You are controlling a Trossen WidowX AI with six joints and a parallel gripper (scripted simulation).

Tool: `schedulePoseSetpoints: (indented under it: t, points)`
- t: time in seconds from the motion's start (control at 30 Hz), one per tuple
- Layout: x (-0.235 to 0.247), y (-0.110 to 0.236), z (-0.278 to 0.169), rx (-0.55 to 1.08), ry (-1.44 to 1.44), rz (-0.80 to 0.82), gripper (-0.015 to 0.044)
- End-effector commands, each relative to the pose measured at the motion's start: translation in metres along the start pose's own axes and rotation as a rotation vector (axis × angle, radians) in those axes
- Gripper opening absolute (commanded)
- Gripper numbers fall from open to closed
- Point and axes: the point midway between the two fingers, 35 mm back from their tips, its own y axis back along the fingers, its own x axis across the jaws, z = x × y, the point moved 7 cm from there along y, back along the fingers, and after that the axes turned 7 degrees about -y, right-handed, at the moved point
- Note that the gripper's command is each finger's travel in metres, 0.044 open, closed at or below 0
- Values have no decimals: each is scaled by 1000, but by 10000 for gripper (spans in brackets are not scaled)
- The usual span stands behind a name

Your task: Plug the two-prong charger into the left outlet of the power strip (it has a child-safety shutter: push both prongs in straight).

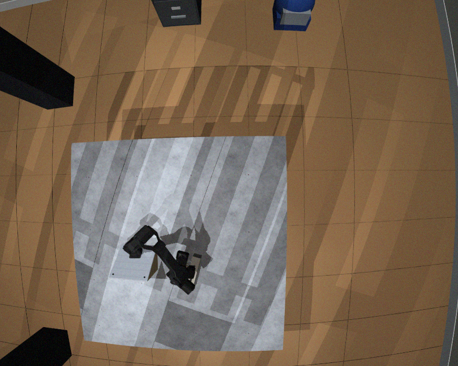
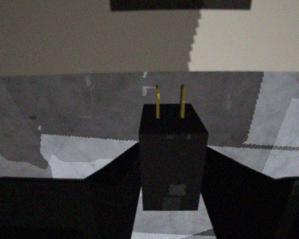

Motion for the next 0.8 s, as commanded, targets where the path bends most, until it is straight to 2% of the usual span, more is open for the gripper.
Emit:
schedulePoseSetpoints:
  t: [0.0,0.77]
  points:
    - [0,1,1,-3,-5,3,0]
    - [1,2,5,-3,-5,4,0]
